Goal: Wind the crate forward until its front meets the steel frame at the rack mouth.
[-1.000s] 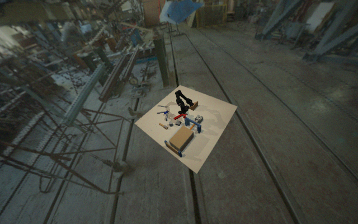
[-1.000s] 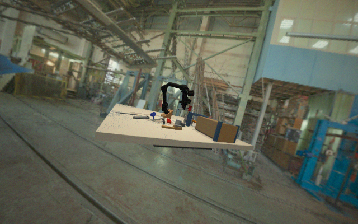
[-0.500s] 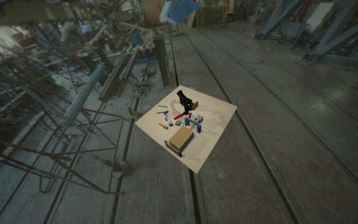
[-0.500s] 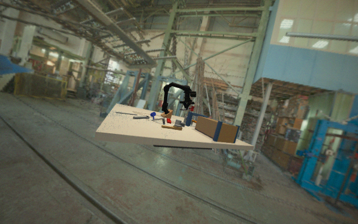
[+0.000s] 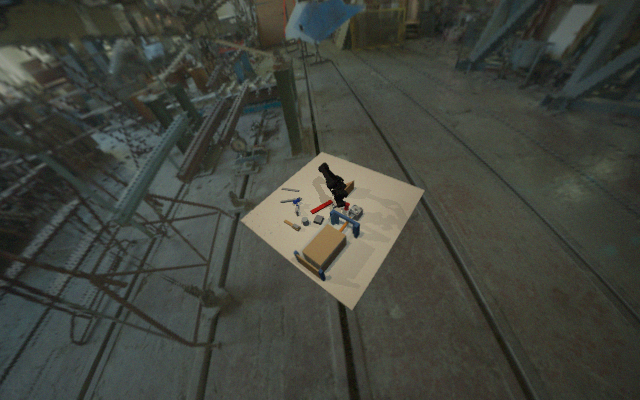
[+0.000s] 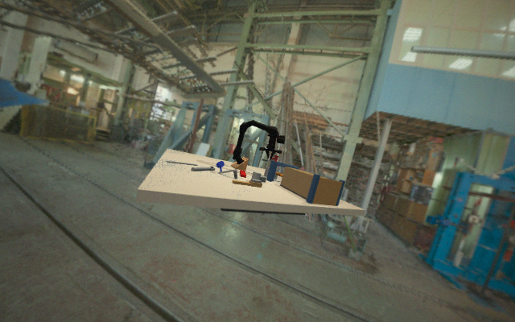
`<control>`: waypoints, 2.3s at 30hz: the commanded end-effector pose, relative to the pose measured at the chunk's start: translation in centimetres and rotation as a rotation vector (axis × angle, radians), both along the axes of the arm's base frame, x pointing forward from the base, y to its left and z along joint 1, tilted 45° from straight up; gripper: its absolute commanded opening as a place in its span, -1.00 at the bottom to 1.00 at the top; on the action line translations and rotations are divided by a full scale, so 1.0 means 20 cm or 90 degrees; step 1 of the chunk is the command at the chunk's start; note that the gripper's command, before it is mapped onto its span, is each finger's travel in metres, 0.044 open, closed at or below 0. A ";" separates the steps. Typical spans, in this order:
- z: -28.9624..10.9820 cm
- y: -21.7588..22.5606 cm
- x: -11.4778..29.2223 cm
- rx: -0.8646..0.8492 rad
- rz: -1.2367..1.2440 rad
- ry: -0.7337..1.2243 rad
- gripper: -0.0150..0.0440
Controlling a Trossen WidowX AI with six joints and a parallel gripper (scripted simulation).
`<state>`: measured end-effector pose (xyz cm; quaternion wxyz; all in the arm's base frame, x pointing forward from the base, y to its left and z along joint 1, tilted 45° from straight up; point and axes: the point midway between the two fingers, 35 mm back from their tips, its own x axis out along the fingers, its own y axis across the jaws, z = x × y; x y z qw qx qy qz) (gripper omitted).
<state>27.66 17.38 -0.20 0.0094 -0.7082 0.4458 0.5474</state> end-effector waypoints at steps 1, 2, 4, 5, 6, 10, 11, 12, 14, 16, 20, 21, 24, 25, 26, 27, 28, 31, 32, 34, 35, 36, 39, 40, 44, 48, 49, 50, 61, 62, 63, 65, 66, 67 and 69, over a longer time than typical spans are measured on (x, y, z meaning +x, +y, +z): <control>-0.03 0.02 -0.01 -0.008 0.070 0.057 -0.49; -0.04 0.03 -0.02 -0.011 0.089 0.074 -0.49; -0.06 0.03 -0.02 -0.018 0.126 0.109 -0.49; -0.07 0.03 -0.03 -0.021 0.145 0.127 -0.49; -0.08 0.04 -0.03 -0.024 0.163 0.144 -0.49; -0.12 0.04 -0.05 -0.036 0.236 0.216 -0.49; -0.14 0.04 -0.05 -0.039 0.255 0.234 -0.49; -0.15 0.05 -0.06 -0.042 0.273 0.252 -0.49; -0.17 0.05 -0.07 -0.048 0.308 0.289 -0.49; -0.18 0.05 -0.07 -0.051 0.332 0.313 -0.49; -0.18 0.05 -0.07 -0.052 0.335 0.316 -0.49; -0.19 0.05 -0.08 -0.050 0.332 0.314 -0.49; -0.19 0.03 -0.08 -0.034 0.324 0.307 -0.49; -0.19 0.03 -0.08 -0.025 0.326 0.304 -0.49; -0.19 0.03 -0.08 -0.016 0.328 0.301 -0.49; -0.19 0.03 -0.08 -0.013 0.329 0.300 -0.49; -0.19 0.03 -0.08 -0.005 0.330 0.298 -0.49; -0.19 0.03 -0.08 0.028 0.338 0.289 -0.49; -0.19 0.03 -0.08 0.037 0.339 0.287 -0.49; -0.19 0.03 -0.08 0.063 0.344 0.280 -0.49; -0.19 0.03 -0.08 0.068 0.346 0.278 -0.49; -0.19 0.03 -0.08 0.077 0.347 0.276 -0.49; -0.19 0.03 -0.08 0.109 0.353 0.266 -0.49; -0.19 0.03 -0.08 0.117 0.355 0.264 -0.49; -0.19 0.03 -0.08 0.162 0.363 0.251 -0.49; -0.19 0.03 -0.08 0.197 0.369 0.241 -0.49; -0.19 0.03 -0.08 0.209 0.371 0.237 -0.49; -0.19 0.03 -0.08 0.224 0.374 0.233 -0.49; -0.19 0.03 -0.07 0.342 0.393 0.197 -0.49; -0.19 0.03 -0.07 0.342 0.393 0.197 -0.49; -0.19 0.03 -0.07 0.347 0.393 0.195 -0.49; -0.19 0.03 -0.07 0.374 0.398 0.186 -0.49; -0.19 0.03 -0.07 0.390 0.400 0.181 -0.49; -0.20 0.03 -0.07 0.406 0.402 0.176 -0.49; -0.20 0.03 -0.07 0.422 0.405 0.170 -0.49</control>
